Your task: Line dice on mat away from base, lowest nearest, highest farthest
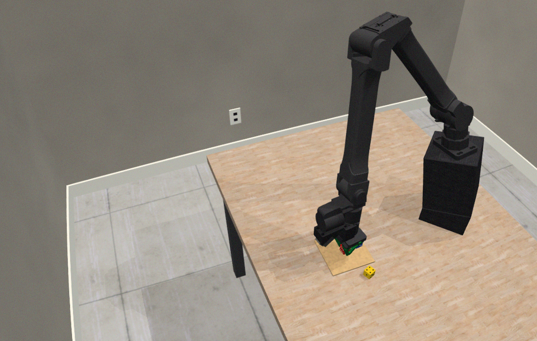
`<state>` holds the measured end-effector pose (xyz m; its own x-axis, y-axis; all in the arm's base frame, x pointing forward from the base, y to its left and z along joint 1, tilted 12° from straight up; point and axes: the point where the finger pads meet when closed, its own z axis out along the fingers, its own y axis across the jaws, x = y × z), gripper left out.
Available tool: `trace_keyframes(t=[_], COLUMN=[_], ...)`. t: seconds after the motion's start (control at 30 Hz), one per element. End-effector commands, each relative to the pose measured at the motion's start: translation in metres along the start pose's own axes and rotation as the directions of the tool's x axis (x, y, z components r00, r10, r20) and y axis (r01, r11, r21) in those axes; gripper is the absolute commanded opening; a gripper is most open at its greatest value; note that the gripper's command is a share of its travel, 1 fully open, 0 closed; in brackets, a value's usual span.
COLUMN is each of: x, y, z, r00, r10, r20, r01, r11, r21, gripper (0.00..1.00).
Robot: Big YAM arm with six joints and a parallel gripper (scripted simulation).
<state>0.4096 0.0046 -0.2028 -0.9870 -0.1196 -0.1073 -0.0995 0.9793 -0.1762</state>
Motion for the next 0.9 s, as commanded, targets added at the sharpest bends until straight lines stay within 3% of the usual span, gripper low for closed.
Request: trace_keyframes(t=[0.0,0.4,0.5,0.73,0.83,0.87], x=[-0.009,-0.008,-0.016,-0.010,-0.007,-0.005], y=[0.004,0.004,0.001,0.003,0.000,0.001], z=[-0.018,-0.076,-0.082,-0.100,-0.095,-0.092], r00=[1.000,1.000,0.999,0.999,1.000,1.000], r10=[0.000,0.000,0.010,0.004,0.010,0.009], r20=[0.027,0.027,0.040,0.032,0.018,0.009], r01=[0.000,0.000,-0.010,-0.004,-0.010,-0.009], r11=[1.000,1.000,1.000,1.000,1.000,1.000], r21=[-0.002,0.000,0.000,-0.001,0.000,0.000], gripper=[0.39,0.39,0.39,0.39,0.39,1.00])
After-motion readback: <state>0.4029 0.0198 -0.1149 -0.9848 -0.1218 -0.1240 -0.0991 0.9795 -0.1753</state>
